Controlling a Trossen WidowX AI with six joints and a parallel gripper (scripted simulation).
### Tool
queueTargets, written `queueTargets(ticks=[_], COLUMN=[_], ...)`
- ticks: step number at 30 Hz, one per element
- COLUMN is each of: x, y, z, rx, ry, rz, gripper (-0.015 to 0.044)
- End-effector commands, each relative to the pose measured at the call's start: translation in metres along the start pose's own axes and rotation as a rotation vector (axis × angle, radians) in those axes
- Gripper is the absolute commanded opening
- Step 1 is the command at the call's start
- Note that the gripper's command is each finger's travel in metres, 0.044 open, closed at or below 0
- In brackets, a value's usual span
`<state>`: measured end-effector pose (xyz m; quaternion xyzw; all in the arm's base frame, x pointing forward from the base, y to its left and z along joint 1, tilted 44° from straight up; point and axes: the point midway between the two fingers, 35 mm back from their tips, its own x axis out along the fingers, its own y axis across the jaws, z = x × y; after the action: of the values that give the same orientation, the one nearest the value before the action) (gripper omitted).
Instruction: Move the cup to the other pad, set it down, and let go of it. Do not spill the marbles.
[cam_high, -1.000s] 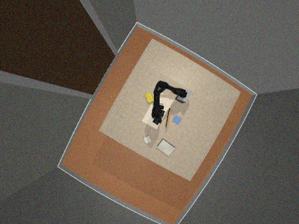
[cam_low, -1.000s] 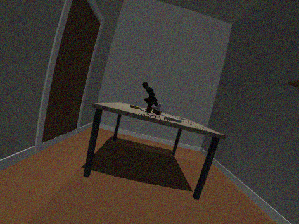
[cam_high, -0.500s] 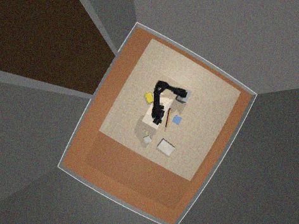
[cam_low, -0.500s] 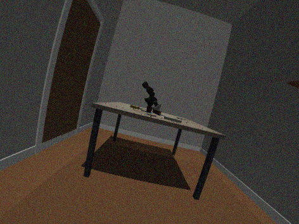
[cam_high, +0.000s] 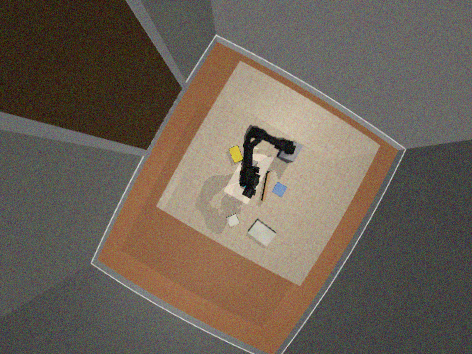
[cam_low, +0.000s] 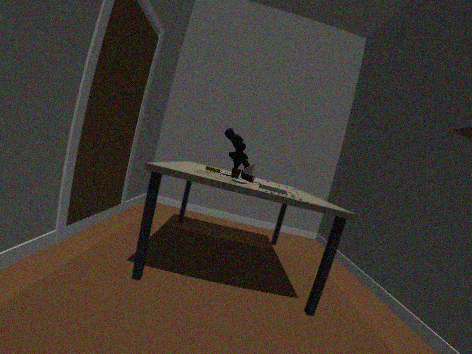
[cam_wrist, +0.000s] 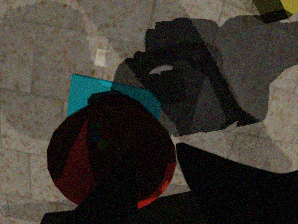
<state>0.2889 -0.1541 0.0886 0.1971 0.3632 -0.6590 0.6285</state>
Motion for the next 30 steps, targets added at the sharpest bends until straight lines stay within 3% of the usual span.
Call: queueTargets(ticks=[1, 13, 25, 30], x=[-0.008, -0.024, -0.026, -0.045], y=[0.001, -0.001, 0.0, 0.001], z=[0.0, -0.001, -0.001, -0.001], rx=[0.003, 0.002, -0.002, -0.001], ry=[-0.001, -0.003, -0.001, 0.0], rz=[0.004, 0.004, 0.001, 0.003], gripper=[0.0128, 0.0128, 0.044, 0.044])
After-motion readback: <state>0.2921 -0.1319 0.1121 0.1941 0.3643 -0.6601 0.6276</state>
